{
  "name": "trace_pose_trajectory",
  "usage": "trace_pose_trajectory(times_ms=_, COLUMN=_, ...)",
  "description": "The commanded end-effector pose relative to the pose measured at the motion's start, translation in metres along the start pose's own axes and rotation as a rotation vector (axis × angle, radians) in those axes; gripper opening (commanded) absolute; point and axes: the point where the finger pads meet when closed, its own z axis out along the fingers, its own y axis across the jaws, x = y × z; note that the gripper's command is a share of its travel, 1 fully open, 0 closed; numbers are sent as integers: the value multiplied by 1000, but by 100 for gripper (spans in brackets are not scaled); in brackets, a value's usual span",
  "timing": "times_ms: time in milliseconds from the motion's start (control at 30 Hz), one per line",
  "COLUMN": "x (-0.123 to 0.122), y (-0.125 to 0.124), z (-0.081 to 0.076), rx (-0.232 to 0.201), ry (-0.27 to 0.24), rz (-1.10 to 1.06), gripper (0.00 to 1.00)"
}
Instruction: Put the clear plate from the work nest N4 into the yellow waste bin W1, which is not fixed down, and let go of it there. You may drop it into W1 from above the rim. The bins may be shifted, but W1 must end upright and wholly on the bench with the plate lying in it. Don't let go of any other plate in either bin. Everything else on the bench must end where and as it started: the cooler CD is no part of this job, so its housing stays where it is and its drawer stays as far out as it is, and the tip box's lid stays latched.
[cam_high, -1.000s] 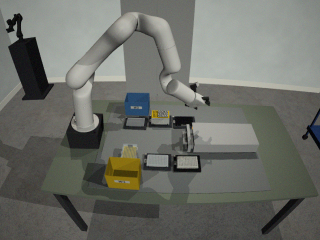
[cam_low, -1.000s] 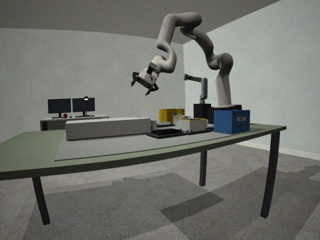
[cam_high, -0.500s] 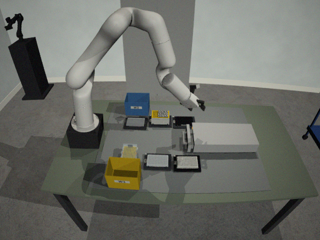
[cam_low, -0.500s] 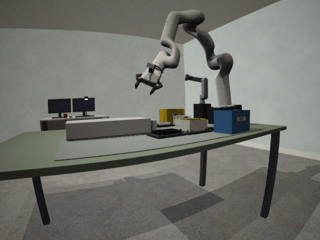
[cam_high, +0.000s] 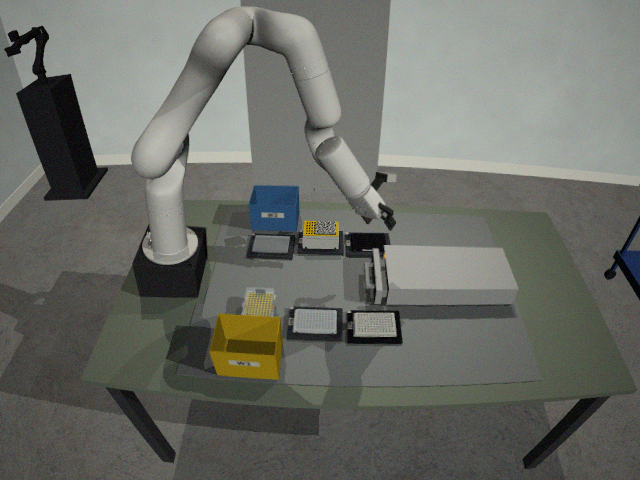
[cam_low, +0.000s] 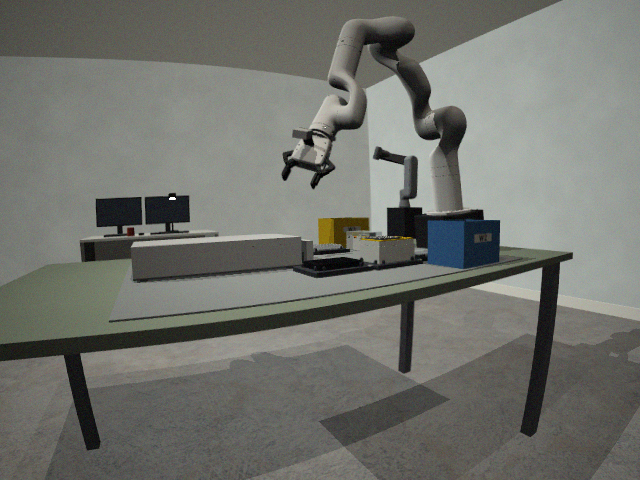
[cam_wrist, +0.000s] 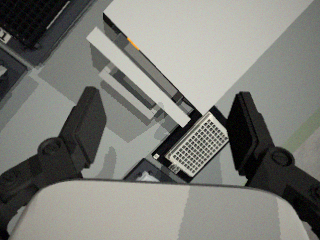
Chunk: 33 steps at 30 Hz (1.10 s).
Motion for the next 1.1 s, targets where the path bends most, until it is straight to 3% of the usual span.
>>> trace_pose_trajectory(times_ms=0, x=-13, y=-5, z=-10, rx=1, ry=-44, rz=58, gripper=100)
trace_pose_trajectory(times_ms=200, x=-32, y=-16, z=-24, rx=15, ry=-131, rz=186, gripper=100)
trace_pose_trajectory(times_ms=333, x=-38, y=-20, z=-28, rx=15, ry=-131, rz=186, gripper=100)
trace_pose_trajectory(times_ms=433, x=-48, y=-28, z=-36, rx=25, ry=-187, rz=268, gripper=100)
trace_pose_trajectory(times_ms=667, x=-62, y=-38, z=-47, rx=31, ry=-217, rz=314, gripper=100)
trace_pose_trajectory(times_ms=833, x=-76, y=-53, z=-61, rx=48, ry=-302, rz=442, gripper=100)
trace_pose_trajectory(times_ms=1067, x=-86, y=-62, z=-70, rx=53, ry=-320, rz=470, gripper=100)
